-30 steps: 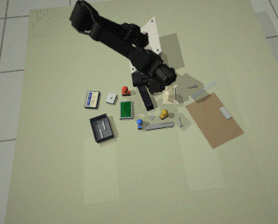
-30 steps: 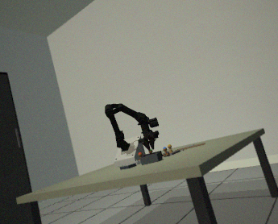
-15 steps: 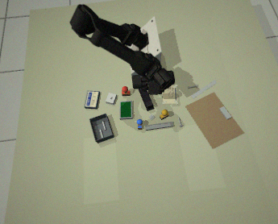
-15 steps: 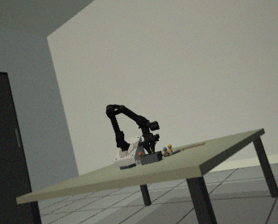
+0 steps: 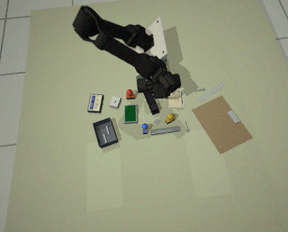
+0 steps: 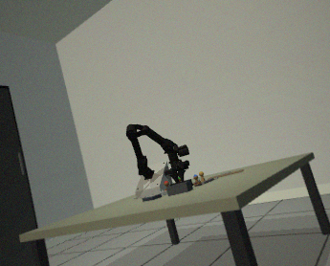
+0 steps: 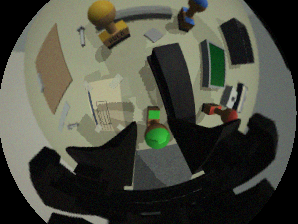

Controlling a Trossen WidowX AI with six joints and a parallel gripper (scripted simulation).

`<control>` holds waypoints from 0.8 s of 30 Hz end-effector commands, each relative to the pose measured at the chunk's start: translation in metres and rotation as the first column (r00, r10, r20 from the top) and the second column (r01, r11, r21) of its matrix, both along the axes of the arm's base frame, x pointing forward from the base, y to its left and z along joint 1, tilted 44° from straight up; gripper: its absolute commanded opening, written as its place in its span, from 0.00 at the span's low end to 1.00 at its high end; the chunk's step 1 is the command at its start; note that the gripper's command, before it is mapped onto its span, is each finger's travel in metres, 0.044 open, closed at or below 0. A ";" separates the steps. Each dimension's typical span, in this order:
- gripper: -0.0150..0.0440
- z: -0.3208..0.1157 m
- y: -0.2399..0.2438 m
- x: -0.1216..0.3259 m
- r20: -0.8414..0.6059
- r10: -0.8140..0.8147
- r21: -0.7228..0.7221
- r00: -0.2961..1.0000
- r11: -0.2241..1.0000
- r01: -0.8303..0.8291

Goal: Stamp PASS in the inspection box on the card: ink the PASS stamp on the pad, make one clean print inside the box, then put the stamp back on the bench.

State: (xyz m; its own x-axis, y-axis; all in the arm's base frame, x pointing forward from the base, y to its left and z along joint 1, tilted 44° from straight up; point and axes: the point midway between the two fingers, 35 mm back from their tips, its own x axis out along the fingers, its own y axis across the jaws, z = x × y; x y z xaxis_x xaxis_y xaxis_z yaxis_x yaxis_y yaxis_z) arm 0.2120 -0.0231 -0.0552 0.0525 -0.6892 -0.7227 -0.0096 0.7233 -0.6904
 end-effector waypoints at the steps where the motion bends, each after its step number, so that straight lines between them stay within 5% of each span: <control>1: 0.64 -0.001 -0.005 -0.004 -0.013 -0.007 -0.008 1.000 1.000 0.007; 24: 0.64 -0.001 -0.005 -0.004 -0.013 -0.007 -0.008 1.000 1.000 0.007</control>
